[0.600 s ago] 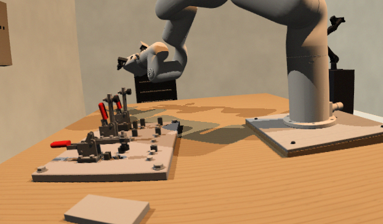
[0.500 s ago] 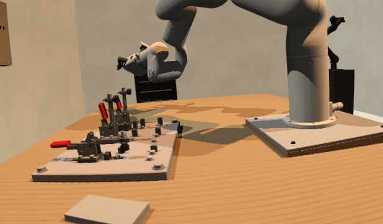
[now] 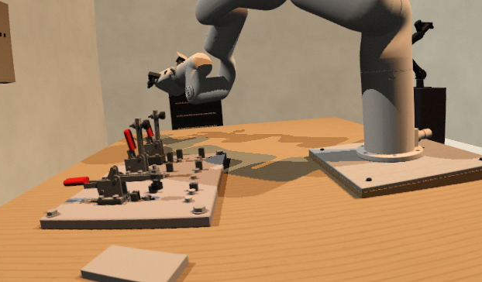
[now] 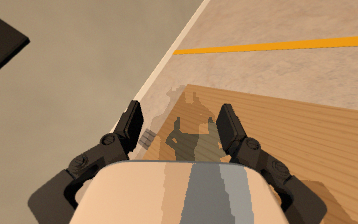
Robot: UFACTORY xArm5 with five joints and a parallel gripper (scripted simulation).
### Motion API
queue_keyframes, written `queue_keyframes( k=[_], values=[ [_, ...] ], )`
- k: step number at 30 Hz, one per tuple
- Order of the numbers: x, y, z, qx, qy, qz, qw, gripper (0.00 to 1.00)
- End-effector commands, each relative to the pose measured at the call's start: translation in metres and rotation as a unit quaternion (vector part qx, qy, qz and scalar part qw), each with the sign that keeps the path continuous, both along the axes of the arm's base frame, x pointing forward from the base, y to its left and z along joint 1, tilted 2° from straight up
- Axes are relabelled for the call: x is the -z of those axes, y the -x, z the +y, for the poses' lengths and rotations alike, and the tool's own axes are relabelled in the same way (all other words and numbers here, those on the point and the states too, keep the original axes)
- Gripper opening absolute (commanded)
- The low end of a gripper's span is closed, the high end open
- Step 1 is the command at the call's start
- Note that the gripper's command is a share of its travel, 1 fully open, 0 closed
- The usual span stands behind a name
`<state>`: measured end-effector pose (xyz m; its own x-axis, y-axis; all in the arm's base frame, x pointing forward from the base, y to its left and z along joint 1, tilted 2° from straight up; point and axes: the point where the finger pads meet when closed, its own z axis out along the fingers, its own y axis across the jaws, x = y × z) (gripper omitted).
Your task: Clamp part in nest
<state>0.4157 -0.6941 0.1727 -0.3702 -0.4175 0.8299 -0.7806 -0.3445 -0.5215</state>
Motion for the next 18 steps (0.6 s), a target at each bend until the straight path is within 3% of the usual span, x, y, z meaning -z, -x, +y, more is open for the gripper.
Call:
queue_keyframes(
  k=[1,4,7,8,9,10,11,12,13,16,17,18],
  values=[
    [-0.003,-0.001,0.0,-0.001,0.001,-0.001,1.0,1.0],
    [-0.005,-0.014,0.008,-0.01,-0.007,0.006,1.0,1.0],
    [-0.01,-0.047,0.033,-0.037,-0.029,0.027,0.999,1.0],
    [-0.01,-0.047,0.033,-0.037,-0.029,0.027,0.999,1.0],
    [-0.012,-0.062,0.046,-0.05,-0.04,0.037,0.997,1.0],
    [-0.012,-0.062,0.046,-0.05,-0.04,0.037,0.997,1.0],
    [-0.014,-0.08,0.063,-0.066,-0.052,0.05,0.995,1.0],
    [-0.014,-0.08,0.063,-0.066,-0.052,0.05,0.995,1.0],
    [-0.017,-0.098,0.083,-0.084,-0.066,0.065,0.992,1.0],
    [-0.017,-0.098,0.083,-0.084,-0.066,0.065,0.992,1.0],
    [-0.02,-0.117,0.107,-0.104,-0.08,0.082,0.988,1.0],
    [-0.02,-0.117,0.107,-0.104,-0.08,0.082,0.988,1.0]
  ],
)
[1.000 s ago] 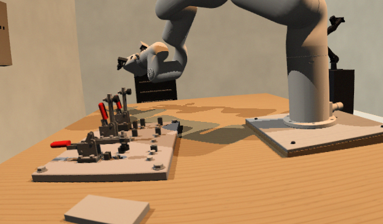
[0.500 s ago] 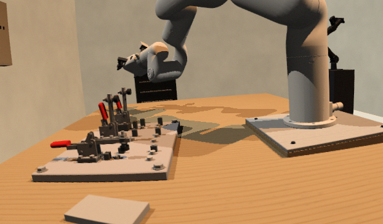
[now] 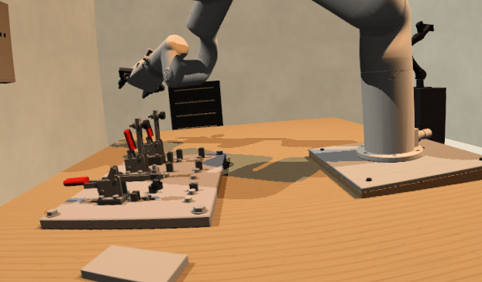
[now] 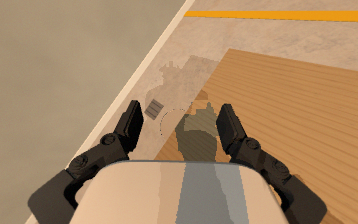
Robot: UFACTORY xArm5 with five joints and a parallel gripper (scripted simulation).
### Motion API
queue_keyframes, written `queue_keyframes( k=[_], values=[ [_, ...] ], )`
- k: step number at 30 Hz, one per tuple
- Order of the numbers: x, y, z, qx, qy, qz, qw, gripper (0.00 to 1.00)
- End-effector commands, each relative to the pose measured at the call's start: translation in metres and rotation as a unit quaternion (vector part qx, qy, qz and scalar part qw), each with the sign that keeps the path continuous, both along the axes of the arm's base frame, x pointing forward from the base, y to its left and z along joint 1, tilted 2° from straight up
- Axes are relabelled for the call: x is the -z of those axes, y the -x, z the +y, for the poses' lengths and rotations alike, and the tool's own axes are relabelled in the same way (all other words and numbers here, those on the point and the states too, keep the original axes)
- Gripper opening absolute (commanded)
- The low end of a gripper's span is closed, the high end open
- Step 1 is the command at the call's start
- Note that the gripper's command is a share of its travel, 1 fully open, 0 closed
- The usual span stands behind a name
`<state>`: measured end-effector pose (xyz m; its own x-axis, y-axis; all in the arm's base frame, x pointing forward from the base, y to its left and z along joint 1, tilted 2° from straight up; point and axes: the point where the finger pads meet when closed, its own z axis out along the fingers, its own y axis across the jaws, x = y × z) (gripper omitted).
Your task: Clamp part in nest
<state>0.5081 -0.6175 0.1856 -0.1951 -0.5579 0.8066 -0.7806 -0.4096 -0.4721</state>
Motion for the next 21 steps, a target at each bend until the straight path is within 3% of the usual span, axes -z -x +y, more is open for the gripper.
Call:
queue_keyframes(
  k=[1,4,5,7,8,11,12,15,16,19,20,21],
  values=[
    [-0.009,-0.044,0.058,-0.048,-0.037,0.042,0.997,1.0],
    [-0.009,-0.044,0.058,-0.048,-0.037,0.042,0.997,1.0],
    [-0.012,-0.062,0.089,-0.072,-0.053,0.064,0.994,1.0],
    [-0.012,-0.062,0.089,-0.072,-0.053,0.064,0.994,1.0],
    [-0.014,-0.077,0.122,-0.098,-0.068,0.087,0.989,1.0],
    [-0.015,-0.078,0.124,-0.098,-0.068,0.087,0.989,1.0],
    [-0.017,-0.091,0.162,-0.125,-0.083,0.113,0.982,1.0],
    [-0.017,-0.091,0.162,-0.125,-0.083,0.113,0.982,1.0],
    [-0.019,-0.101,0.203,-0.153,-0.098,0.14,0.973,1.0],
    [-0.019,-0.101,0.203,-0.153,-0.098,0.14,0.973,1.0],
    [-0.021,-0.107,0.242,-0.181,-0.111,0.168,0.963,1.0],
    [-0.021,-0.108,0.245,-0.181,-0.111,0.168,0.963,1.0]
  ],
)
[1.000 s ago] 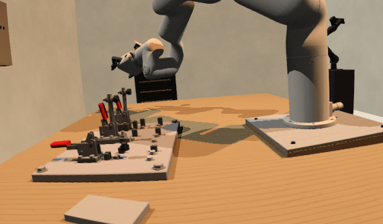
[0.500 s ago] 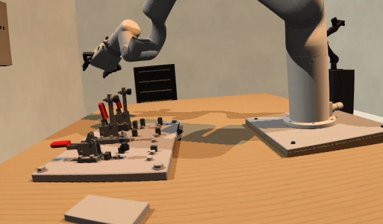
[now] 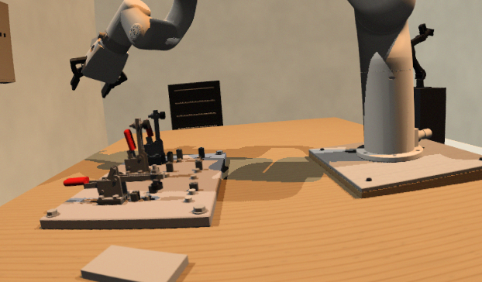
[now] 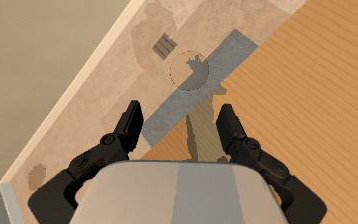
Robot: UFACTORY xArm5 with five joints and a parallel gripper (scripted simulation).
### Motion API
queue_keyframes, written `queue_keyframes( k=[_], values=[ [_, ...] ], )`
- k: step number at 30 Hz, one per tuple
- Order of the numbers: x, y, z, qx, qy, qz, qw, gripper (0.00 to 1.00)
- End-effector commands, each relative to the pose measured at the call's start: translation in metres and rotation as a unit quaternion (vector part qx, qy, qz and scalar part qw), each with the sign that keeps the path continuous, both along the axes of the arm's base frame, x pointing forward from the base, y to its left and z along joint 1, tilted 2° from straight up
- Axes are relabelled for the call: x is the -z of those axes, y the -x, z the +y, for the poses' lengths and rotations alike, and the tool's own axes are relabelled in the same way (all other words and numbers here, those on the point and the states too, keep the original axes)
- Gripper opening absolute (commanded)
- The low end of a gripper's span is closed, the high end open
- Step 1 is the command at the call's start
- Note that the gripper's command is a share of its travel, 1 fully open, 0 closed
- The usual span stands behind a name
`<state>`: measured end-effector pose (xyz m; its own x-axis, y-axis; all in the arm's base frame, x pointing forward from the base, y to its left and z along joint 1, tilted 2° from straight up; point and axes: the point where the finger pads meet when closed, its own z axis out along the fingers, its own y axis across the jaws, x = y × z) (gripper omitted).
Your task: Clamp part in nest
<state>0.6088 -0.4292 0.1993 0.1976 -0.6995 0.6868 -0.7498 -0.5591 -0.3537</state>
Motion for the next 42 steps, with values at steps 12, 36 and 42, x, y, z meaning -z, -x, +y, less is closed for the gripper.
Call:
queue_keyframes(
  k=[12,36,42],
  values=[
    [-0.011,0.0,0.186,-0.13,-0.053,0.125,0.982,1.0],
    [-0.012,0.099,0.383,-0.285,-0.08,0.291,0.91,1.0],
    [-0.012,0.137,0.42,-0.32,-0.08,0.332,0.884,1.0]
  ],
)
